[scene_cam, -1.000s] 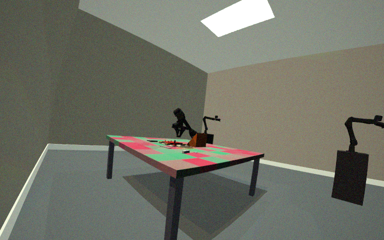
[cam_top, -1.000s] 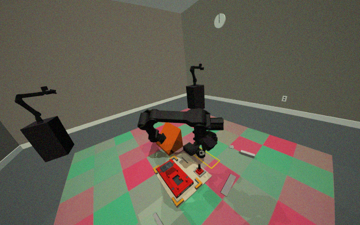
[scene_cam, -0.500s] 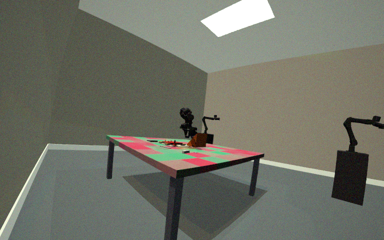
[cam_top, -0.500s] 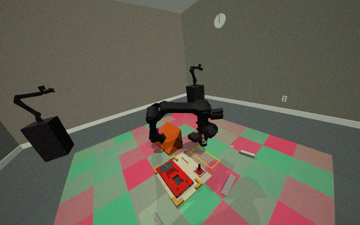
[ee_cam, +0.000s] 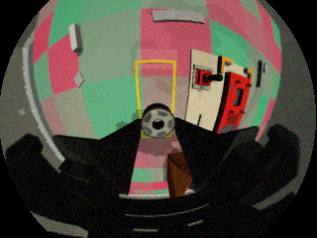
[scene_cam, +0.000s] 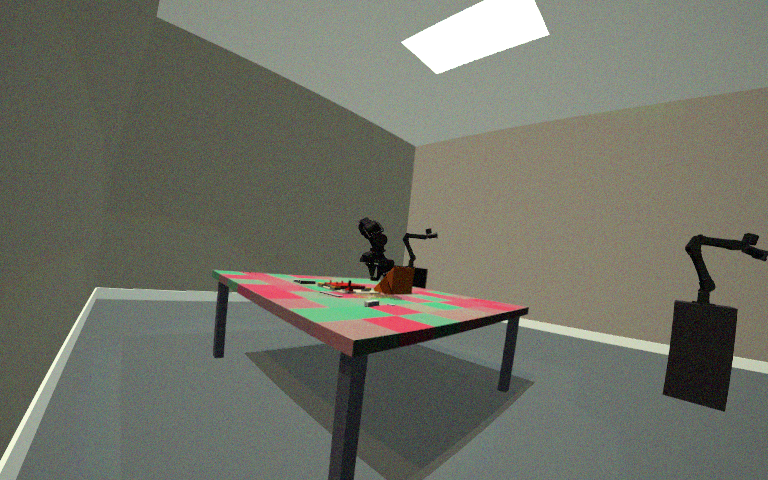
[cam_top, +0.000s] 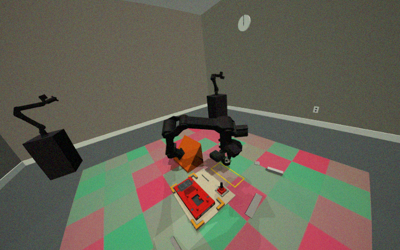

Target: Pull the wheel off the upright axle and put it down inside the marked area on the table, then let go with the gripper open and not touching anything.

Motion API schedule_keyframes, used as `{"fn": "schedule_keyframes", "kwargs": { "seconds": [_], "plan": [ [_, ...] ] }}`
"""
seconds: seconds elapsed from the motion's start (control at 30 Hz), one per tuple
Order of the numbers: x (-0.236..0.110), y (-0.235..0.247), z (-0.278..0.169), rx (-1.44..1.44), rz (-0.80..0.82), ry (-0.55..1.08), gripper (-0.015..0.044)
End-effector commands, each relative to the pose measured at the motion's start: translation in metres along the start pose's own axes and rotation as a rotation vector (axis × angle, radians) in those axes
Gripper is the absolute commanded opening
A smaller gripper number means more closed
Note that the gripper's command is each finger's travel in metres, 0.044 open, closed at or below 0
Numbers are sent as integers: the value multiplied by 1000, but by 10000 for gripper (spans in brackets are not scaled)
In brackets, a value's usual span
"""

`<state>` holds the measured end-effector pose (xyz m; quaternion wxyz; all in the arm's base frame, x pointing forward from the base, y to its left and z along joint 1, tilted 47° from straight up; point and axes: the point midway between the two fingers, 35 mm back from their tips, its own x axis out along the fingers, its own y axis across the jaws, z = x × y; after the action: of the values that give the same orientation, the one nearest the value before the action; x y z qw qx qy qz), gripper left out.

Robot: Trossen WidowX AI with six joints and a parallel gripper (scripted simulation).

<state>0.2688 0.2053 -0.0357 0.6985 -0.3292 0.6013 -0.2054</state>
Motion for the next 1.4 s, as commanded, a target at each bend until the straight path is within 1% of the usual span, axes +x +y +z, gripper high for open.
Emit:
{"fn": "schedule_keyframes", "kwargs": {
  "seconds": [0.0,0.37,0.5,0.87,0.9,1.13,1.23,1.27,1.37],
  "plan": [
    [17,0,1,-4,-5,-4,0],
    [76,-2,0,-3,-9,-4,0],
    [80,-3,0,-3,-10,-4,0],
    [75,-3,-1,1,-8,8,289],
    [71,-3,-1,1,-8,7,300],
    [18,-2,-1,-4,-7,-3,300],
    [17,-2,-1,-4,-7,-3,300],
    [24,-1,-2,-10,-11,-8,326],
    [5,-10,-26,-11,-6,-6,405]
  ]
}}
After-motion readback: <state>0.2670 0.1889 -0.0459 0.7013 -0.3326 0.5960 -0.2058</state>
